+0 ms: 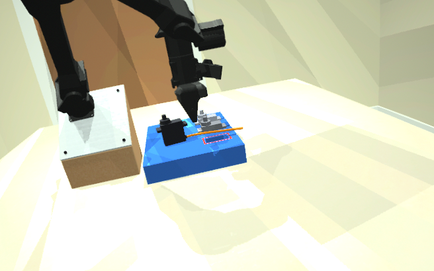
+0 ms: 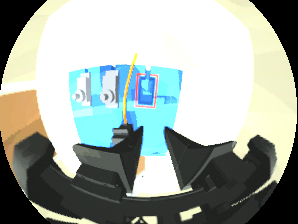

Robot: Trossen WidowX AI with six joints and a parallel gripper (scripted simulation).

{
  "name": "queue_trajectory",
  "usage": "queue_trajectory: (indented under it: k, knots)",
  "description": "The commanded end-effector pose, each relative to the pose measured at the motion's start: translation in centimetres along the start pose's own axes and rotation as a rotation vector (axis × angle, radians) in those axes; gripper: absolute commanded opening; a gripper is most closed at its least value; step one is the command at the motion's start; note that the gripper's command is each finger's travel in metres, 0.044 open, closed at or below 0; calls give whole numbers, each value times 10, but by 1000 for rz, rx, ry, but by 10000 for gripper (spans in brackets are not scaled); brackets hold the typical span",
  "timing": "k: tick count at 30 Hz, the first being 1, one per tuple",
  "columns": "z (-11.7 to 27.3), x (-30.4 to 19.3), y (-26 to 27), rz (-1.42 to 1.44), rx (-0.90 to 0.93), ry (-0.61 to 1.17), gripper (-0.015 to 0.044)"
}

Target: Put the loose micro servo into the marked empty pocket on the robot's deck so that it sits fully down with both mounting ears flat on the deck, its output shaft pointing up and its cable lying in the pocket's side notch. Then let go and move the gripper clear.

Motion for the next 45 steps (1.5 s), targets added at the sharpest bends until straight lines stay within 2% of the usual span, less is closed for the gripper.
queue_trajectory:
  k: [1, 8, 17, 37, 45]
  knots:
    - [21, -33, 41, 85, 1, 9, 262]
    - [28, -45, 53, 108, -9, 9, 440]
    - [4, -45, 52, 108, -10, 9, 440]
    - [-18, -46, 52, 108, -11, 9, 440]
    - [-18, -46, 52, 108, -11, 9, 230]
Point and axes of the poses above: the point midway between the two fingers, 35 mm back from their tips, its own z axis back along the fingers, its own y axis across the jaws, x = y × z, the point moved 10 cm from there along z, back along the fingers, and after that the axes turned 7 degrees about -z, right-handed, at the moved point
